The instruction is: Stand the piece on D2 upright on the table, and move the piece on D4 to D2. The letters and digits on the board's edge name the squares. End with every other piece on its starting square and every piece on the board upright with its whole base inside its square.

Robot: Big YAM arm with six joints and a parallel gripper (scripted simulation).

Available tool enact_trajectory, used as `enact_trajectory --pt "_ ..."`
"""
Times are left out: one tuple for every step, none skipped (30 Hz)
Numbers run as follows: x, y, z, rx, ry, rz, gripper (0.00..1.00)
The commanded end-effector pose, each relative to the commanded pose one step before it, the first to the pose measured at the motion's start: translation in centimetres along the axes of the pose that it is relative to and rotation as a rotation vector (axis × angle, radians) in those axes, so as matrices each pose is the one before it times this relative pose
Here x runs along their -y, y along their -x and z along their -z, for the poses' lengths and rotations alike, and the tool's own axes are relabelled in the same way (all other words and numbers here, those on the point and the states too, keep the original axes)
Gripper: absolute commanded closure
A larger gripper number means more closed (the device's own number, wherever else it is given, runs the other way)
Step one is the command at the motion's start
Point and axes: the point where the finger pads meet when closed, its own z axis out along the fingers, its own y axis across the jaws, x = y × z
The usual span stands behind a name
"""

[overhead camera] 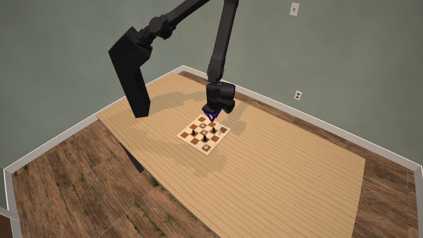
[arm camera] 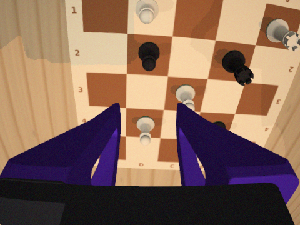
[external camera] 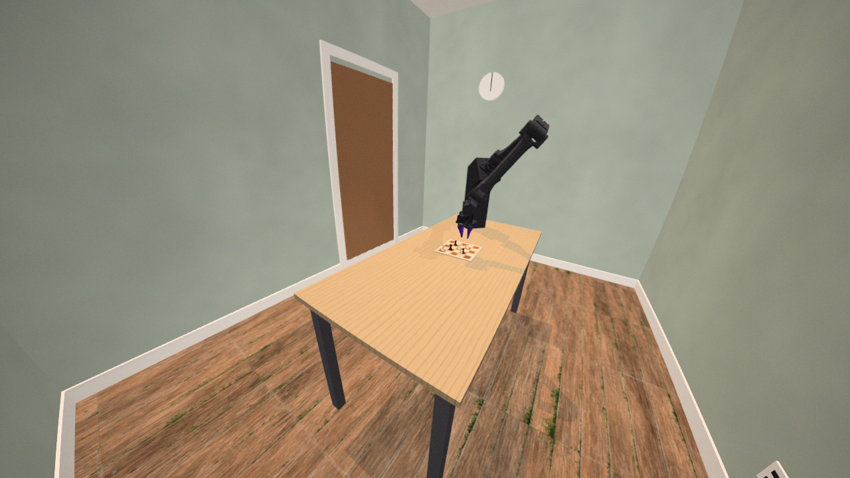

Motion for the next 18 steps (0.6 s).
enact_trajectory --pt "0.172 0.254 0.374 0.00975 -0.00358 -0.00360 0.67" --pt "0.000 0.000 0.000 0.00001 0.00000 0.00001 0.67" --pt "0.000 0.000 0.000 0.00000 0.00000 0.00000 0.67" --pt "0.000 0.000 0.000 -0.00001 0.00000 -0.00001 0.67" --pt "0.000 0.000 0.000 0.00000 0.00000 0.00000 0.67" --pt "0.000 0.000 0.000 0.00001 0.00000 0.00000 0.67" --pt "0.000 0.000 0.000 0.00000 0.00000 0.00000 0.67" --pt "0.000 0.000 0.000 0.00000 0.00000 0.00000 0.67" --pt "0.000 -0.001 -0.002 -0.00002 0.00000 -0.00001 0.67" --pt "0.000 -0.005 -0.010 -0.00011 0.00004 -0.00003 0.67" --pt "0.001 -0.014 -0.028 -0.00031 0.00011 -0.00010 0.67" --pt "0.002 -0.027 -0.052 -0.00059 0.00020 -0.00020 0.67" --pt "0.003 -0.042 -0.083 -0.00093 0.00033 -0.00031 0.67" --pt "0.004 -0.061 -0.119 -0.00133 0.00047 -0.00044 0.67" --pt "0.006 -0.082 -0.160 -0.00179 0.00063 -0.00059 0.67" --pt "0.008 -0.106 -0.205 -0.00230 0.00080 -0.00076 0.67" --pt "-0.126 0.032 -0.138 0.00080 0.00209 0.00244 0.67" --pt "-0.170 0.024 -0.136 -0.00025 0.00215 0.00270 0.67"
